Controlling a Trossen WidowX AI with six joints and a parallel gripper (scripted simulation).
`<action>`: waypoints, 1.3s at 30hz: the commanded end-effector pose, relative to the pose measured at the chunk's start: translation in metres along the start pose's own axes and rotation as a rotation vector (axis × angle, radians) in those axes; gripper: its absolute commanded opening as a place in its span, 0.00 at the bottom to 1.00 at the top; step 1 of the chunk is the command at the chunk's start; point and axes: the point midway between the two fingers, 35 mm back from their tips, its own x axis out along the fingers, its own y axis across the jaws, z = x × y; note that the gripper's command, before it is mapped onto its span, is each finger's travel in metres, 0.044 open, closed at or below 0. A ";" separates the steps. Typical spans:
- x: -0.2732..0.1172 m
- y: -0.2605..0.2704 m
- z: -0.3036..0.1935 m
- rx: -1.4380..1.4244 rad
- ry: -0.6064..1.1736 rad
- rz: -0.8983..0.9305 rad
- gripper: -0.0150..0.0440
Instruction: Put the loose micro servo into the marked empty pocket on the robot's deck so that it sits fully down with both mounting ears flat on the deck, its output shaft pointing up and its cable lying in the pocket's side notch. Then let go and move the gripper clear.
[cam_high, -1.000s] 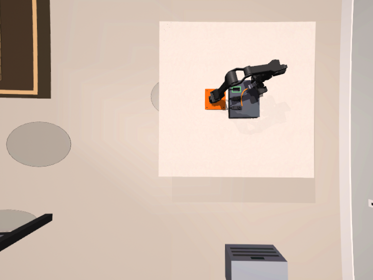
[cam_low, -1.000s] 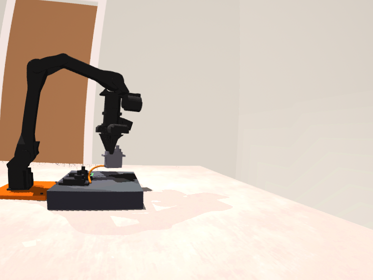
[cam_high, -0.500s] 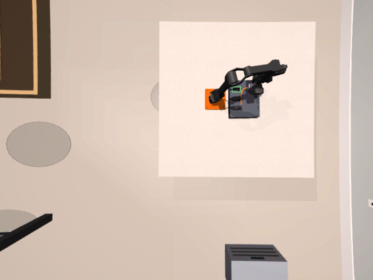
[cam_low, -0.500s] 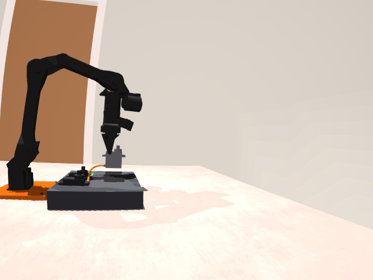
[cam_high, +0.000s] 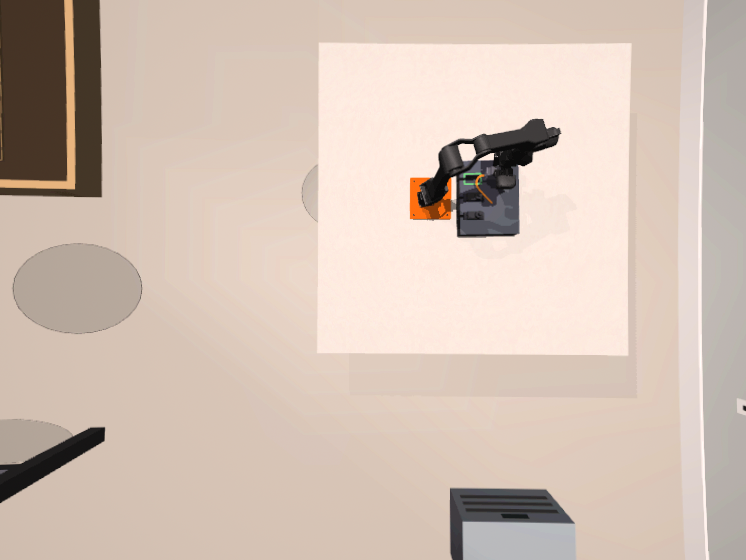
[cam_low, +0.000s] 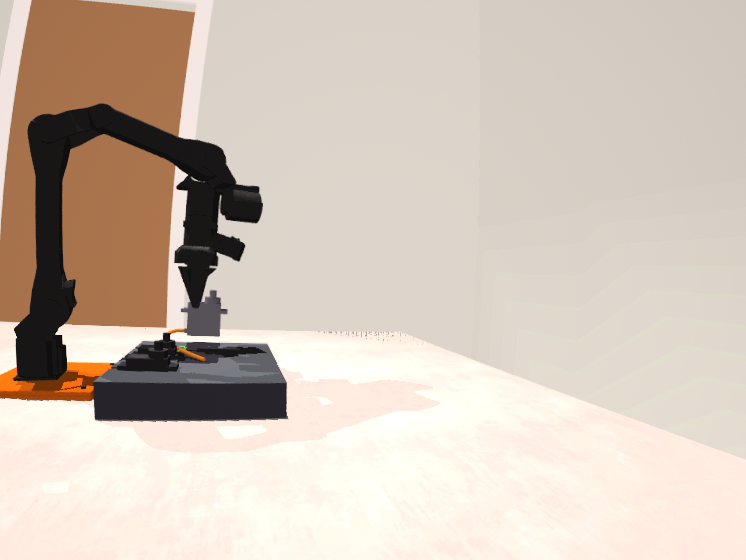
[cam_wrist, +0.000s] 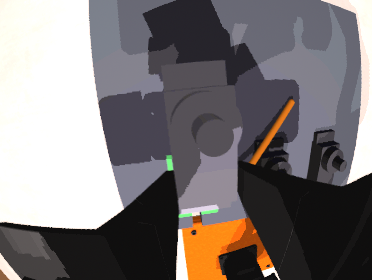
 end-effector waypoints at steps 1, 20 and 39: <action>-0.002 0.000 -0.024 0.005 -0.007 0.005 0.25; 0.004 0.000 -0.068 0.005 -0.003 0.005 0.25; 0.019 0.000 -0.066 0.005 -0.003 0.005 0.25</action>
